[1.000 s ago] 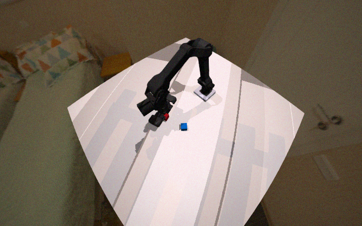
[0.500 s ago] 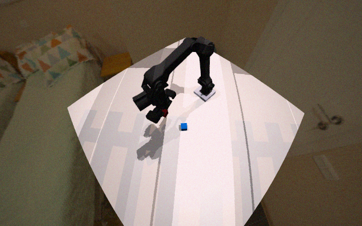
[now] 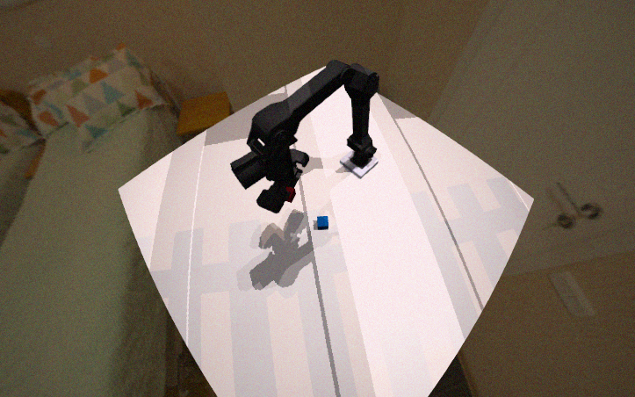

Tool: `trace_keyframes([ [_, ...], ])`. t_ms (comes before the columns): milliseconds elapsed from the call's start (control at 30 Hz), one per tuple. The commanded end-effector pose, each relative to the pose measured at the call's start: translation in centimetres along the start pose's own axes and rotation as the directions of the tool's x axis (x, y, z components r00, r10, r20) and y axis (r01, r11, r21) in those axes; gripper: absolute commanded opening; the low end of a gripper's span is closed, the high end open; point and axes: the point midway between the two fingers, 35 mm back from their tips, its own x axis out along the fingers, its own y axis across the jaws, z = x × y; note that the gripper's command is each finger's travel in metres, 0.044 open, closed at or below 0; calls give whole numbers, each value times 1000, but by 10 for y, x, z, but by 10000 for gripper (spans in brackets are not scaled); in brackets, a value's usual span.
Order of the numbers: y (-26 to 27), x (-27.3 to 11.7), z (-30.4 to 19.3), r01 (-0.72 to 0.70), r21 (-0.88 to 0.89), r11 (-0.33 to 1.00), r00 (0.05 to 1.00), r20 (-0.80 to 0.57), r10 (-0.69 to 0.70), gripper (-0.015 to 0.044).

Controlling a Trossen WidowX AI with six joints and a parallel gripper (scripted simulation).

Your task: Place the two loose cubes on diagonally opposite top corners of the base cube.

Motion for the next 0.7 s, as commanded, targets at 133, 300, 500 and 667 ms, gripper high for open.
trace_keyframes([
  [133, 8, 8, -21, 2, -249, 969, 1000, 1, -2, 105],
  [300, 13, 14, -35, 1, -413, 911, 1000, 0, -1, 105],
  [500, 18, 21, -53, 0, -593, 805, 1000, -2, -1, 105],
  [667, 21, 27, -68, -2, -724, 690, 1000, -3, -1, 105],
])
